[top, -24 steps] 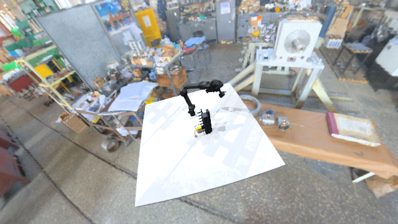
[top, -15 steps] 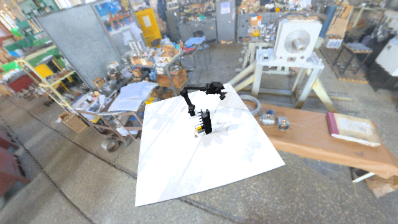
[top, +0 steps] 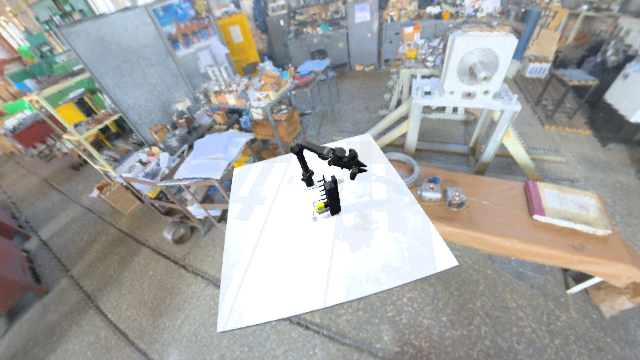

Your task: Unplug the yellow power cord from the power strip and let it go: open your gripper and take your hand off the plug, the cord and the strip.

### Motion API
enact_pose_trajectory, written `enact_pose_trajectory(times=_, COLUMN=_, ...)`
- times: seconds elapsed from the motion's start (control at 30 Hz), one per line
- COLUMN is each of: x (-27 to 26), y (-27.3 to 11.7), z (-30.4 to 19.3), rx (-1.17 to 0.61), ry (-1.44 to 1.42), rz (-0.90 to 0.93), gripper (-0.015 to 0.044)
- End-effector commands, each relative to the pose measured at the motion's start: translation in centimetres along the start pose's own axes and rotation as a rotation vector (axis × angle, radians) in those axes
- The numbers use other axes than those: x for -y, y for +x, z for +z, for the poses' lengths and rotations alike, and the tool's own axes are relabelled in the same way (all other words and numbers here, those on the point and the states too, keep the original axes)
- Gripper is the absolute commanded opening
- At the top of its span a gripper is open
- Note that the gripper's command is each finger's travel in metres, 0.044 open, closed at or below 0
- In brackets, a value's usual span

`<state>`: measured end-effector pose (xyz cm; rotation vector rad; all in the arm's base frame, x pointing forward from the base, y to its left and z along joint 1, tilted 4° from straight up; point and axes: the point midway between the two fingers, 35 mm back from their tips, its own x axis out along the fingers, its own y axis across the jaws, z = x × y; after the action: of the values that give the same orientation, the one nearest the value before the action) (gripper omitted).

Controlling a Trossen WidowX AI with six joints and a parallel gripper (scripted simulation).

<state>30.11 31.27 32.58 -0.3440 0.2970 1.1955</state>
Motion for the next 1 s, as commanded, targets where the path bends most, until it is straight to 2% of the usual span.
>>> enact_pose_trajectory(times=0.0, x=4.0, y=-0.7, z=-1.3, rx=-0.005, ry=-0.049, rz=-0.12, gripper=0.016)
enact_pose_trajectory(times=0.27, x=11.8, y=-3.5, z=-3.9, rx=-0.04, ry=-0.12, rz=-0.36, gripper=0.016)
enact_pose_trajectory(times=0.37, x=14.3, y=-4.9, z=-6.0, rx=-0.084, ry=-0.041, rz=-0.442, gripper=0.016)
enact_pose_trajectory(times=0.53, x=15.7, y=-6.1, z=-8.7, rx=-0.139, ry=0.169, rz=-0.496, gripper=0.016)
enact_pose_trajectory(times=0.73, x=17.5, y=-11.2, z=-16.5, rx=-0.235, ry=0.903, rz=-0.708, gripper=0.016)
enact_pose_trajectory(times=0.97, x=14.9, y=-16.5, z=-24.3, rx=-0.345, ry=1.722, rz=-1.069, gripper=0.016)
